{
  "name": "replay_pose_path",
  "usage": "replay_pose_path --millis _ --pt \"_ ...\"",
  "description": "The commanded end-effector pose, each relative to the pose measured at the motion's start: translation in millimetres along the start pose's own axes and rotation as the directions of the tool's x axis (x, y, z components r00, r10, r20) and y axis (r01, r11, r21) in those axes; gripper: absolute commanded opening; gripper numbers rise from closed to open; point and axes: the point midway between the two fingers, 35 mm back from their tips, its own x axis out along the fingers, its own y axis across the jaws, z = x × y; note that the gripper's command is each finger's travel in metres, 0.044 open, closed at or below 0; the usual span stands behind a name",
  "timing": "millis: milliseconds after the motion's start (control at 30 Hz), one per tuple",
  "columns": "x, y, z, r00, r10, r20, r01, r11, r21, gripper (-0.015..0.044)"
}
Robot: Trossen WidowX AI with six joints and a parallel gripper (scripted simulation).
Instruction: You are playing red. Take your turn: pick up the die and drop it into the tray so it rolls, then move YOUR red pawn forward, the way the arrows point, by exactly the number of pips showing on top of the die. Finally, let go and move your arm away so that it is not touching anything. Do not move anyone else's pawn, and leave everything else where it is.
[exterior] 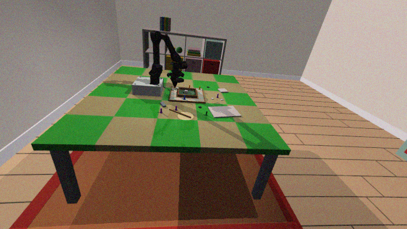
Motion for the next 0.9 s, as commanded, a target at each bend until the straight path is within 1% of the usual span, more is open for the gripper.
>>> replay_pose_path --millis 0,100,267,600,867 --pt "0 0 0 1.0 -0.001 0.001 0.001 1.0 0.003 0.0015" --pt "0 0 0 1.0 -0.001 0.001 0.001 1.0 0.003 0.0" --pt "-11 -1 3 1.0 -0.003 0.004 0.003 1.0 -0.006 0.0" --pt "-64 -3 10 1.0 -0.006 0.007 0.006 1.0 -0.014 0.0" --pt "-113 -2 4 1.0 -0.002 0.003 0.002 1.0 -0.001 0.0"
